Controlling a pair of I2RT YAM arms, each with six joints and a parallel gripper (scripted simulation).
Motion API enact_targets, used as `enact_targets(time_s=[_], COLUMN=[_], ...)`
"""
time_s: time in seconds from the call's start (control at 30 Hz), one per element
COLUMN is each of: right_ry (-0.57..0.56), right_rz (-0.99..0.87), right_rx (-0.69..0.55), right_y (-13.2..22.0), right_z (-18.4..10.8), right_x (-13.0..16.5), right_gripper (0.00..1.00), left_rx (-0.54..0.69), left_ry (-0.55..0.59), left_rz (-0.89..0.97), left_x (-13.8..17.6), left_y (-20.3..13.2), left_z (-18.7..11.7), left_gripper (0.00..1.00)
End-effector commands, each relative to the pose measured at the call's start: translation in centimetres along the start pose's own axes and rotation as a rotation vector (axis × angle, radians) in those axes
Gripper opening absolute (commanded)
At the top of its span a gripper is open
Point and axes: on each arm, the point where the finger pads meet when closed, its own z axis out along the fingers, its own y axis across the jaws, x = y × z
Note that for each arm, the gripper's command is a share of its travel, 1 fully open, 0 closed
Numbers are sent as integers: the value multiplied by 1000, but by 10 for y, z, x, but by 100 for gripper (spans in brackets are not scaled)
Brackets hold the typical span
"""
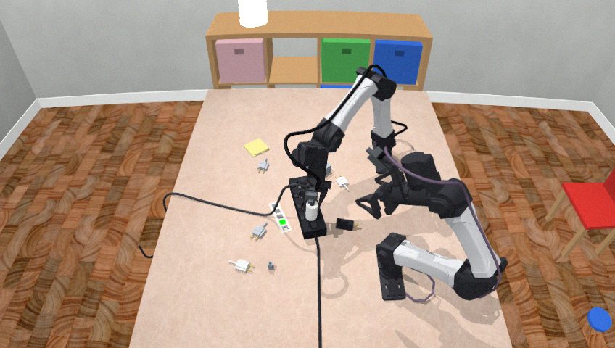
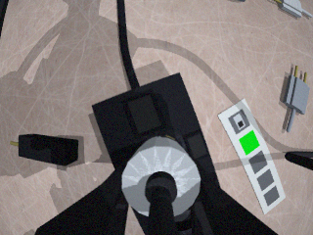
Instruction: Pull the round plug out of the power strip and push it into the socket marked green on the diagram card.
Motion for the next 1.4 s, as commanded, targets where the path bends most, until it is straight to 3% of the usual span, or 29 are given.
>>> enact_targets(time_s=[0.0, 0.1, 0.37, 0.5, 0.77, 1.17, 1.37], right_ry=[175, 179, 258, 255, 173, 257, 221], right_rz=[99, 97, -2, 2, 106, -3, 51], right_rx=[-178, -166, 24, 2, -188, 25, -94], right_y=[11, 9, 30, 29, 9, 30, 22], right_z=[37, 35, 40, 41, 39, 43, 44], right_x=[64, 64, 63, 65, 66, 65, 70], right_gripper=[33, 33, 33, 33, 33, 33, 33], left_rx=[-1, -1, -1, -1, -1, -1, -1], left_ry=[-8, -8, -8, -8, -8, -8, -8], left_rz=[-3, -3, -3, -3, -3, -3, -3], left_x=[-3, -3, -3, -3, -3, -3, -3], left_y=[0, 0, 0, 0, 0, 0, 0], left_z=[-1, -1, -1, -1, -1, -1, -1], left_gripper=[100, 100, 100, 100, 100, 100, 100])
